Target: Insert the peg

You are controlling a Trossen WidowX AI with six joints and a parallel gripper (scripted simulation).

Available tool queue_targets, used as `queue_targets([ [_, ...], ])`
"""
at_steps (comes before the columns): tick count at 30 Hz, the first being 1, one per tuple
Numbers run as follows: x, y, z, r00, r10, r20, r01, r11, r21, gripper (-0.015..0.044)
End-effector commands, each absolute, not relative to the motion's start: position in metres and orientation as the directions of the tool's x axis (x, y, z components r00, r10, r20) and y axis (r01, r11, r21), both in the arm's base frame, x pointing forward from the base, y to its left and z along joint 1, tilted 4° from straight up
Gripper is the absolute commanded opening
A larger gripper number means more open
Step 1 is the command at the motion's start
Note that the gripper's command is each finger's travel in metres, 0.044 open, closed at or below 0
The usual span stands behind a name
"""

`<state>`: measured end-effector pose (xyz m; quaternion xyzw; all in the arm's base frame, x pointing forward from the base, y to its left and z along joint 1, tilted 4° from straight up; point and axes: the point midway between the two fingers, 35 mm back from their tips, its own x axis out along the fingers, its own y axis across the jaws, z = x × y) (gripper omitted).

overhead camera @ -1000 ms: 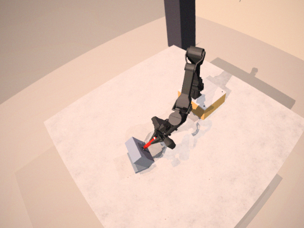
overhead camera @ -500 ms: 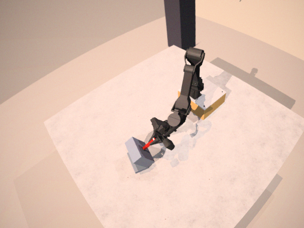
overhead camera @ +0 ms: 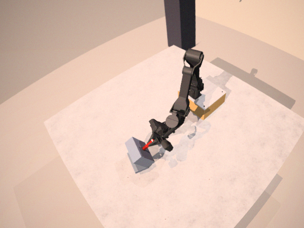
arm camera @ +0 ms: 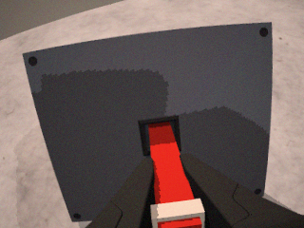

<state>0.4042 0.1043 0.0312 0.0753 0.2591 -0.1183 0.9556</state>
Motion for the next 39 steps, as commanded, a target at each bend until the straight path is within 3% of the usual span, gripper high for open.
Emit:
queue_targets([
  [1, 0.407, 0.105, 0.028, 0.837, -0.184, -0.516, 0.262, 0.962, 0.08, 0.0],
  [36, 0.418, 0.102, 0.024, 0.839, -0.188, -0.511, 0.266, 0.961, 0.083, 0.0],
  [39, 0.418, 0.102, 0.024, 0.839, -0.188, -0.511, 0.266, 0.961, 0.083, 0.0079],
])
